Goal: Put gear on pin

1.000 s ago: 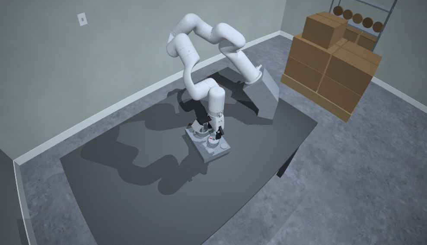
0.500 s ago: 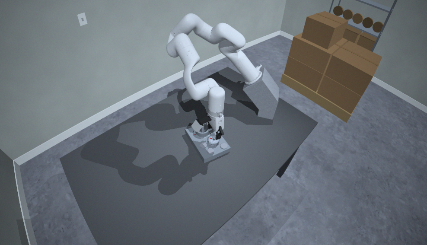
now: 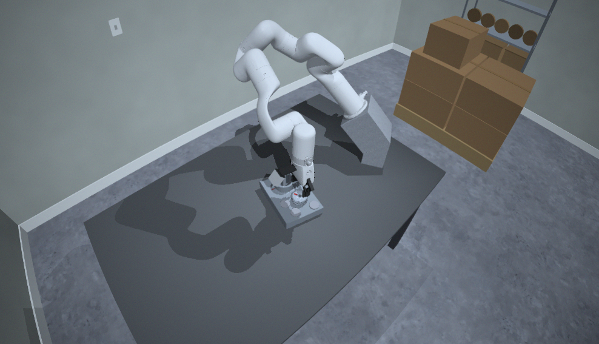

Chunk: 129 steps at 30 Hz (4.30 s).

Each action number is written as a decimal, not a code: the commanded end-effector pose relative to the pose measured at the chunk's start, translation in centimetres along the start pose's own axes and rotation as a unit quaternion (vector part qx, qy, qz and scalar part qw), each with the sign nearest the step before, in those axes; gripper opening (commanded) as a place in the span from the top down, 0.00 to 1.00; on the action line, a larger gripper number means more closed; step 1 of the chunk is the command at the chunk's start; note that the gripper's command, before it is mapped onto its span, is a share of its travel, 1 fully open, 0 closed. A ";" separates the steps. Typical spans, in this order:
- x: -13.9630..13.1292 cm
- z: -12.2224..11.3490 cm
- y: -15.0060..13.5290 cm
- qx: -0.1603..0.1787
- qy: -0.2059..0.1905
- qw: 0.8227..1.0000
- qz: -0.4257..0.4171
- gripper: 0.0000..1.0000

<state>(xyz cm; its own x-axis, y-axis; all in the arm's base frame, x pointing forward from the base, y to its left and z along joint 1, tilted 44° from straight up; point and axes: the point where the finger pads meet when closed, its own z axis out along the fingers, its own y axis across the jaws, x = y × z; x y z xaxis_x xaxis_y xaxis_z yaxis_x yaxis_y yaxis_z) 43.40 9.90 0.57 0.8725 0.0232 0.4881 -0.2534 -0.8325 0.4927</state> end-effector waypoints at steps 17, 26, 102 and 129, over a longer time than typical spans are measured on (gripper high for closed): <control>0.1 1.9 -0.1 0.002 0.001 1.000 0.000 0.07; 0.1 2.6 -0.1 0.002 0.001 1.000 0.000 0.07; 0.2 3.1 -0.3 0.002 0.001 1.000 0.000 0.07; 0.2 5.4 -0.3 0.002 0.001 1.000 0.000 0.07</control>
<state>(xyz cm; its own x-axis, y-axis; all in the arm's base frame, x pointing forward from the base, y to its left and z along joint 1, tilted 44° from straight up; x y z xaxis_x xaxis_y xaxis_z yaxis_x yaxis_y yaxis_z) 45.74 7.09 -3.22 0.8727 0.0231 0.4878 -0.2537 -0.8321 0.4932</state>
